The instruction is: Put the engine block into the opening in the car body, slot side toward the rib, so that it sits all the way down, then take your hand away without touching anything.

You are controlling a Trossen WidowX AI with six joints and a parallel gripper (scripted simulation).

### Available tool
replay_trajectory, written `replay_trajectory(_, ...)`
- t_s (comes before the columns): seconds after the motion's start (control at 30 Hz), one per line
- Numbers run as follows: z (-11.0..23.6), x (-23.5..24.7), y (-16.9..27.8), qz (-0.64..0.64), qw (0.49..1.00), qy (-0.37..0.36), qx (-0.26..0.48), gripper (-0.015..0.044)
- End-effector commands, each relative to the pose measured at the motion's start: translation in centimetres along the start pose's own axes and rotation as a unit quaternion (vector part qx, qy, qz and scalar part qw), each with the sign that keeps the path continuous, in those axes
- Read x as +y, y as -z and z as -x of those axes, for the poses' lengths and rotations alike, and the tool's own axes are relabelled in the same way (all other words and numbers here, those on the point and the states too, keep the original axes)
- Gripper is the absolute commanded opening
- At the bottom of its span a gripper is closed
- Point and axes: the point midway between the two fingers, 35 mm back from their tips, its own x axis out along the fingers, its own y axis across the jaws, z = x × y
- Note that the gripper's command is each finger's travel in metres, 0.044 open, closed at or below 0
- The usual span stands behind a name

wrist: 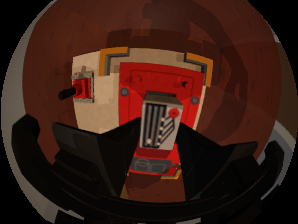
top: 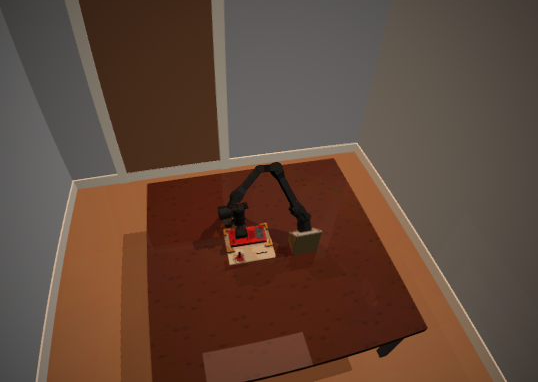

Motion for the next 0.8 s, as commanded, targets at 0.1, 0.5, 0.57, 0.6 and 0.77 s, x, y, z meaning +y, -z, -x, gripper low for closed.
replay_trajectory(0.1,-0.23,0.00,0.07,0.006,1.000,0.002,0.001,0.0159)
replay_trajectory(0.5,-0.53,-0.01,0.06,0.004,1.000,0.002,0.001,0.0159)
replay_trajectory(0.57,-0.58,-0.01,0.07,0.004,1.000,0.002,0.001,0.0159)
replay_trajectory(0.6,-0.61,-0.01,0.07,0.004,1.000,0.002,0.001,0.0159)
replay_trajectory(0.77,-0.74,-0.02,0.06,0.005,1.000,0.002,0.001,0.0159)
